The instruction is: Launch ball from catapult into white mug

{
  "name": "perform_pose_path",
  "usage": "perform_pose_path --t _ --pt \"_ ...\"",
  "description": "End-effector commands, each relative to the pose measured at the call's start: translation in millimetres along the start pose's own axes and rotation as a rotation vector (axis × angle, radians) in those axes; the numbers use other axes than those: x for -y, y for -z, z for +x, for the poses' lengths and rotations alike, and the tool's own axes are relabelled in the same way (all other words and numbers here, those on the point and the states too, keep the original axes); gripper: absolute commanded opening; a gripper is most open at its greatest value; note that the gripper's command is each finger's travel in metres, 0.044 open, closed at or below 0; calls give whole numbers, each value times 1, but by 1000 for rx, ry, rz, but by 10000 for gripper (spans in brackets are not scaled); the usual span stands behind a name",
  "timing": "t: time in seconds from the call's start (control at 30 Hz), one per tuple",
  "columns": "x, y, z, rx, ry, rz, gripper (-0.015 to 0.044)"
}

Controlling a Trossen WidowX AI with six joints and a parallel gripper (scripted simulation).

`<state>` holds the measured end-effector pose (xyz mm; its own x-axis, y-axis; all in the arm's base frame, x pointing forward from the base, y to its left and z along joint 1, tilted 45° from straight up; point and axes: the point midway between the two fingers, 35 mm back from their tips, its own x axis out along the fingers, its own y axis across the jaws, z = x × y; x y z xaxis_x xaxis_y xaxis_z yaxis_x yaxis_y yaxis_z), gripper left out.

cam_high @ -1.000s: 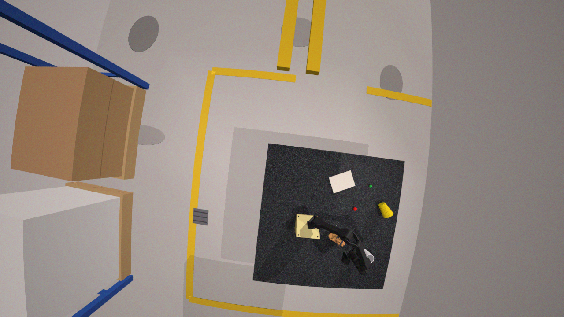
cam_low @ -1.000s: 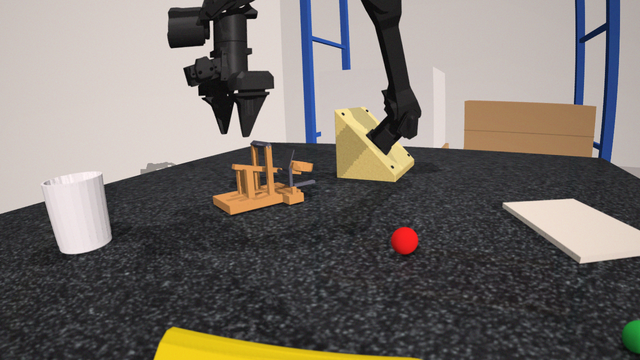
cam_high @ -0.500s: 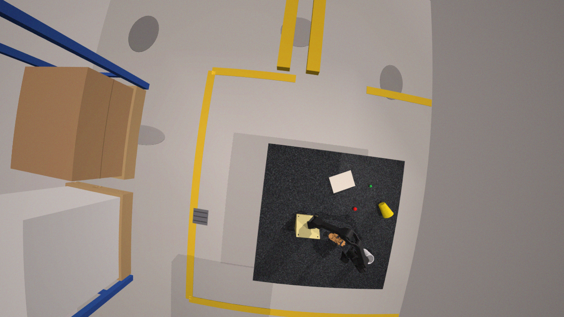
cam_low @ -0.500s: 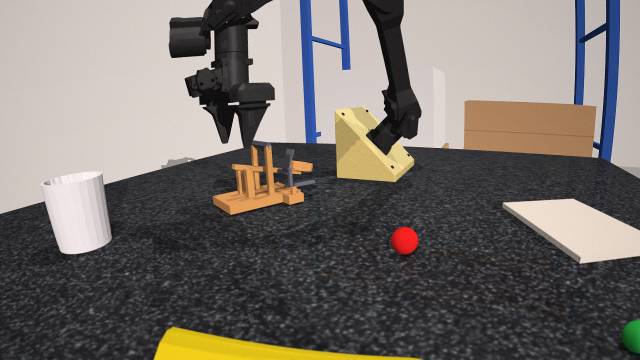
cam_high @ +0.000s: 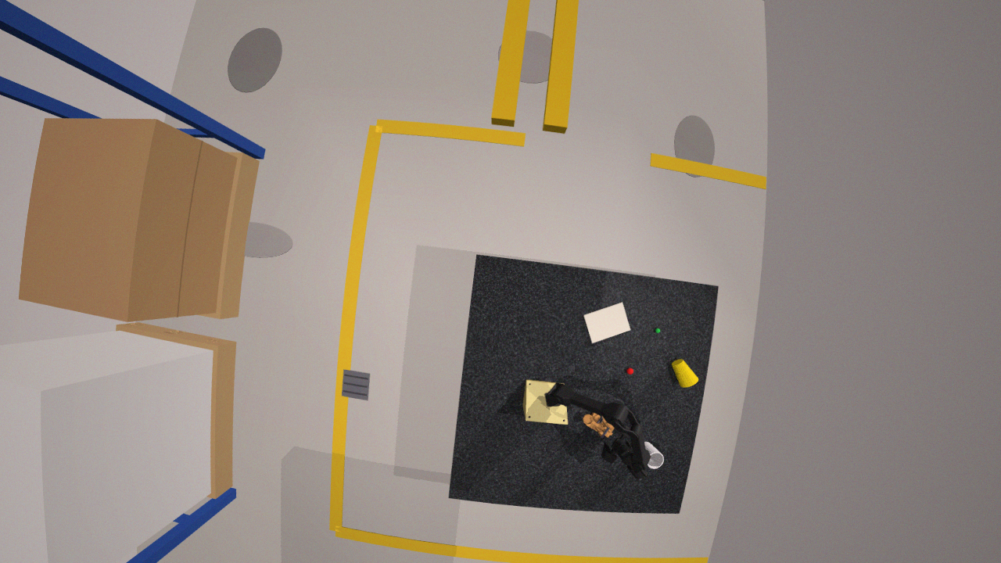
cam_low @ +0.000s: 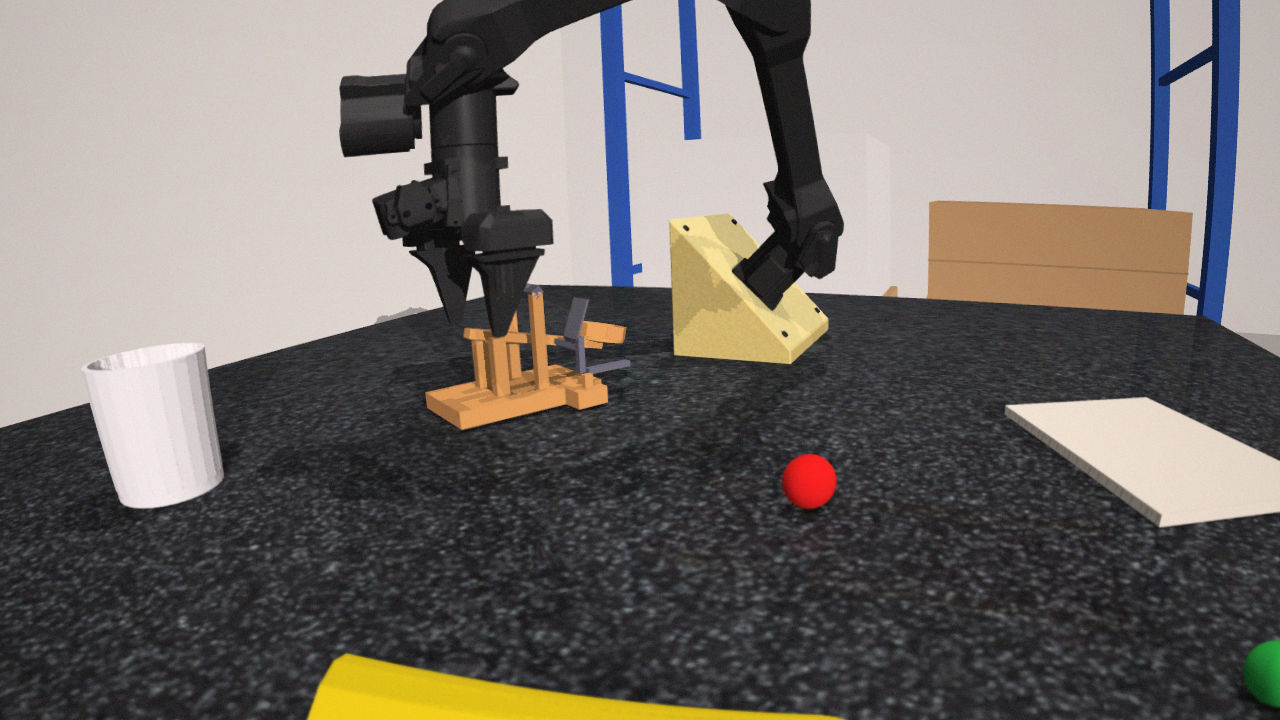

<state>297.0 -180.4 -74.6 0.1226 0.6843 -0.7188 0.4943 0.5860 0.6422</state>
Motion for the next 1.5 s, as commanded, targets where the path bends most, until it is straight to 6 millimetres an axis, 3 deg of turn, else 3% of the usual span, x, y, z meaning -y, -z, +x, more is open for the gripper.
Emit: perform_pose_path --t 0.0,0.8,1.2,1.37,1.47 --pt "-1 1 9 -3 -5 6 440" --pt "-1 2 44 -4 -7 6 440" --pt "-1 1 40 -3 -2 -1 125" --pt "-1 1 40 -3 -2 -1 92" --pt "-1 0 16 -4 -1 0 13"
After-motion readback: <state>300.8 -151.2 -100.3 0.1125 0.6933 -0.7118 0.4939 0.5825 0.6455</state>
